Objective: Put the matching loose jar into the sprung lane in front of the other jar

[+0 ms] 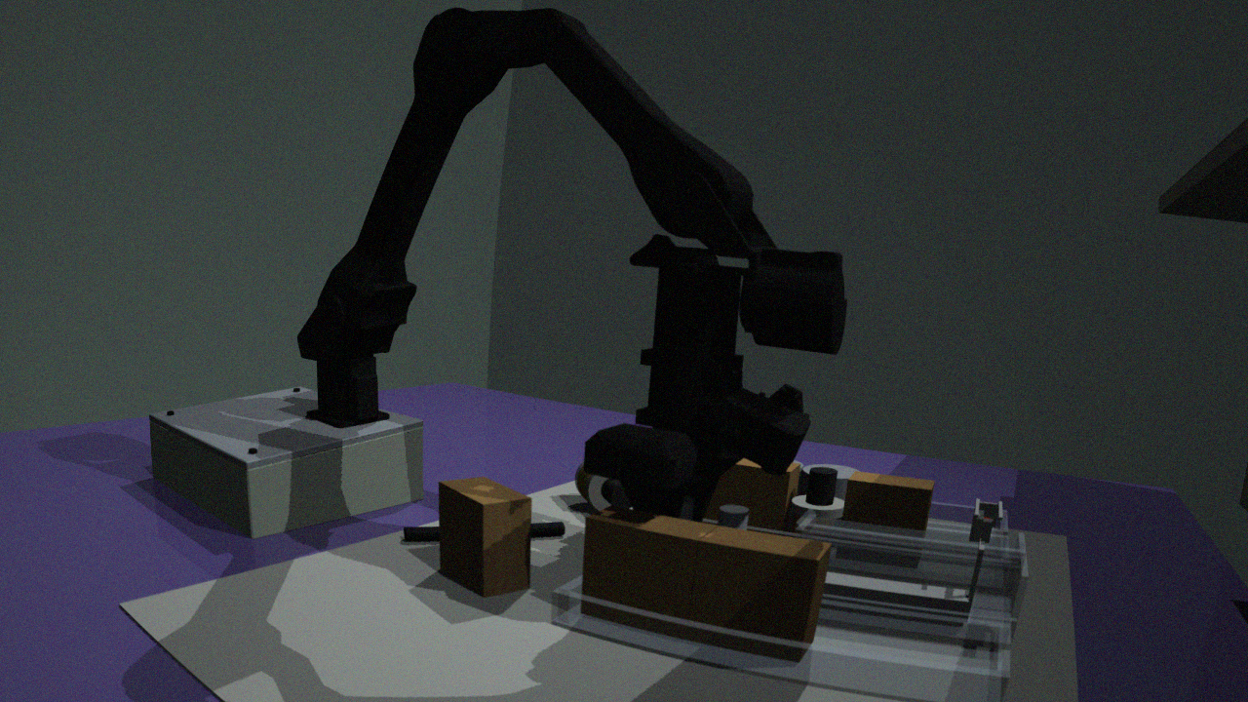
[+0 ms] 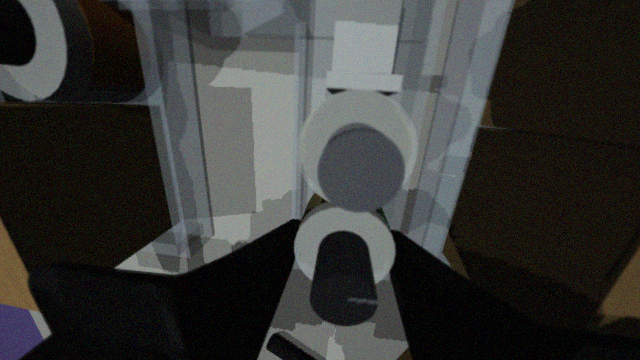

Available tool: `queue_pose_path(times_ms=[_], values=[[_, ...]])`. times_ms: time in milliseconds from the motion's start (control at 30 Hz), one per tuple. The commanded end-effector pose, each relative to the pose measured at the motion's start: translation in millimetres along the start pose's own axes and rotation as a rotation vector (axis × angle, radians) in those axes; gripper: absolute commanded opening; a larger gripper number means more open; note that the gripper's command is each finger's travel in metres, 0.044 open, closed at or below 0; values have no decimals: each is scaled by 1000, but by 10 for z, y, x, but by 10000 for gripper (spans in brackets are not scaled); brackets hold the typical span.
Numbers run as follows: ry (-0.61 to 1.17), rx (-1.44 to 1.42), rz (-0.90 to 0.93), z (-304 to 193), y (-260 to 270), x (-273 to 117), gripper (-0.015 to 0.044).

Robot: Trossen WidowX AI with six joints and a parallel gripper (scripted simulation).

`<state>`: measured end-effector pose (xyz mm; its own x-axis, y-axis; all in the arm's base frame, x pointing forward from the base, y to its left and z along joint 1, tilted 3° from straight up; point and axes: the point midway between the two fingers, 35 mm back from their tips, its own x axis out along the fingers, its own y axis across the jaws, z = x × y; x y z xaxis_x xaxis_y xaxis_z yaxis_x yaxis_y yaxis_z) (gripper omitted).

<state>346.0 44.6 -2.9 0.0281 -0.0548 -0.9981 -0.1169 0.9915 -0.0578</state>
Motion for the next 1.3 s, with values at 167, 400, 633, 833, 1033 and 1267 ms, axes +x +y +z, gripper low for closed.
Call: queue_pose_path(times_ms=[167, 400, 633, 833, 1033, 1267], values=[[-13, -5, -1, 14, -1, -3, 0], [-13, -5, -1, 2, -1, -2, 0], [-13, -5, -1, -9, -1, -2, 0], [-12, -5, -1, -42, -1, 1, 0], [-12, -5, -1, -58, 0, 2, 0], [-12, -5, -1, -54, 0, 3, 26]])
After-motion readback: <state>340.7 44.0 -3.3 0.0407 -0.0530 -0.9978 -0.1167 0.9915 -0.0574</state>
